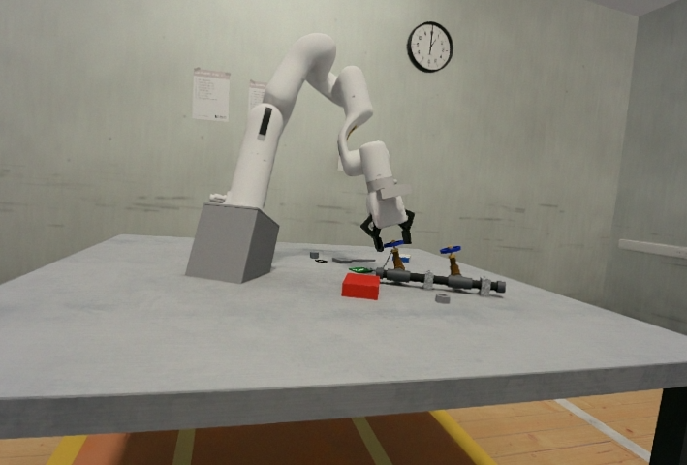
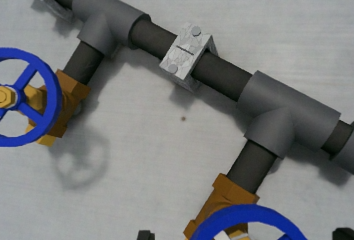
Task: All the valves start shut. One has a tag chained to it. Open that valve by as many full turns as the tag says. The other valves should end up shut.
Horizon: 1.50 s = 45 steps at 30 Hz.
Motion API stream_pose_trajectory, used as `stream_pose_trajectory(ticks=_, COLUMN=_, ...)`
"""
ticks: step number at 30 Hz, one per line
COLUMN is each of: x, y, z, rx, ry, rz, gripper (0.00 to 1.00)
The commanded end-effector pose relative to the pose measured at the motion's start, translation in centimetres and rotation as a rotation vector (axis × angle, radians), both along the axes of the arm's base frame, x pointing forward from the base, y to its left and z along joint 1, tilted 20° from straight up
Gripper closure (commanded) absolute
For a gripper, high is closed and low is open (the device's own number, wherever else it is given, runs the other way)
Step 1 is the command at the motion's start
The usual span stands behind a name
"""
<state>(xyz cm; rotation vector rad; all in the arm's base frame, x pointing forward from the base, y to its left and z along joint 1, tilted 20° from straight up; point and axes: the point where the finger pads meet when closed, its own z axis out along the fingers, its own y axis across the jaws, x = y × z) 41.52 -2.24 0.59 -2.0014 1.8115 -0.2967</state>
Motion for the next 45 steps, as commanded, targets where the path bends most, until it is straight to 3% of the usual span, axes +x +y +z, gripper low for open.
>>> stream_pose_trajectory(ticks=1, x=0.09, y=-0.04, z=0.10, rx=0.001, ry=0.001, rz=0.000, gripper=1.00)
stream_pose_trajectory(ticks=30, x=0.09, y=-0.04, z=0.10, rx=-0.004, ry=-0.001, rz=0.010, gripper=1.00)
stream_pose_trajectory(ticks=39, x=0.09, y=-0.04, z=0.10, rx=-0.040, ry=-0.015, rz=0.085, gripper=1.00)
stream_pose_trajectory(ticks=45, x=0.09, y=-0.04, z=0.10, rx=-0.111, ry=-0.042, rz=0.232, gripper=1.00)
